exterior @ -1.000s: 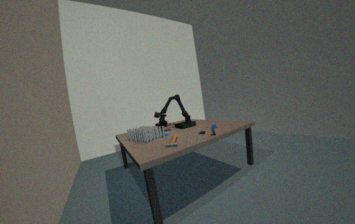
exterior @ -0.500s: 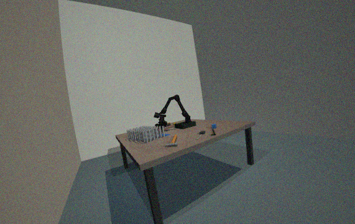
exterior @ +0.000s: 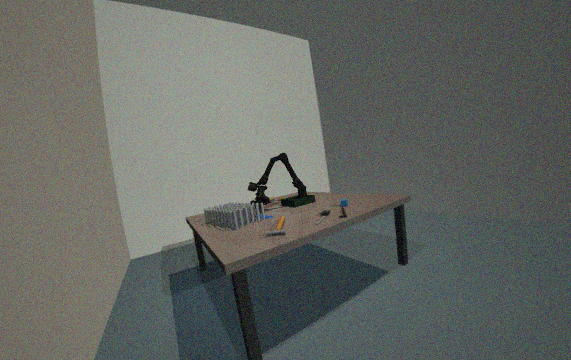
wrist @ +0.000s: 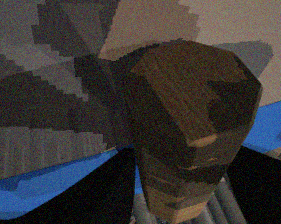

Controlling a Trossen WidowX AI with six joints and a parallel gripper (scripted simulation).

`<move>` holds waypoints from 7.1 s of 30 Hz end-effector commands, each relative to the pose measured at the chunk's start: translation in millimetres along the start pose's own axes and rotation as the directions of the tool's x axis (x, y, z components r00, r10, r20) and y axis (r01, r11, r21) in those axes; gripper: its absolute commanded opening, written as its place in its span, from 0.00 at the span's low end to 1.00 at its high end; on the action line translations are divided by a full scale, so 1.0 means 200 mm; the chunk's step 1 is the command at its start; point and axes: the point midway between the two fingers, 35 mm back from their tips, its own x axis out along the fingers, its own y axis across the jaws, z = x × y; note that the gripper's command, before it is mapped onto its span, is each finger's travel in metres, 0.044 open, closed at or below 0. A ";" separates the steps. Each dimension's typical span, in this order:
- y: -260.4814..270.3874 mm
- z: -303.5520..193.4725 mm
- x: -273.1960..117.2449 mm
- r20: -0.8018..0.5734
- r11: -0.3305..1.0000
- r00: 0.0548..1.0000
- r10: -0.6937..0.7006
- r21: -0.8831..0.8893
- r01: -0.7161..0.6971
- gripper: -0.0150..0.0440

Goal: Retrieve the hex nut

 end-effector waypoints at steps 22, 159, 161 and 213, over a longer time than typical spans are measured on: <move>0.00 0.06 -0.03 -0.003 1.000 1.000 0.000 -0.001 0.000 0.25; 0.00 0.53 -0.34 0.008 1.000 1.000 0.002 0.000 -0.002 0.25; 0.00 0.54 -0.34 0.008 1.000 1.000 0.002 0.000 -0.002 0.25; -0.04 0.58 -0.64 0.011 1.000 1.000 0.003 0.000 -0.003 0.25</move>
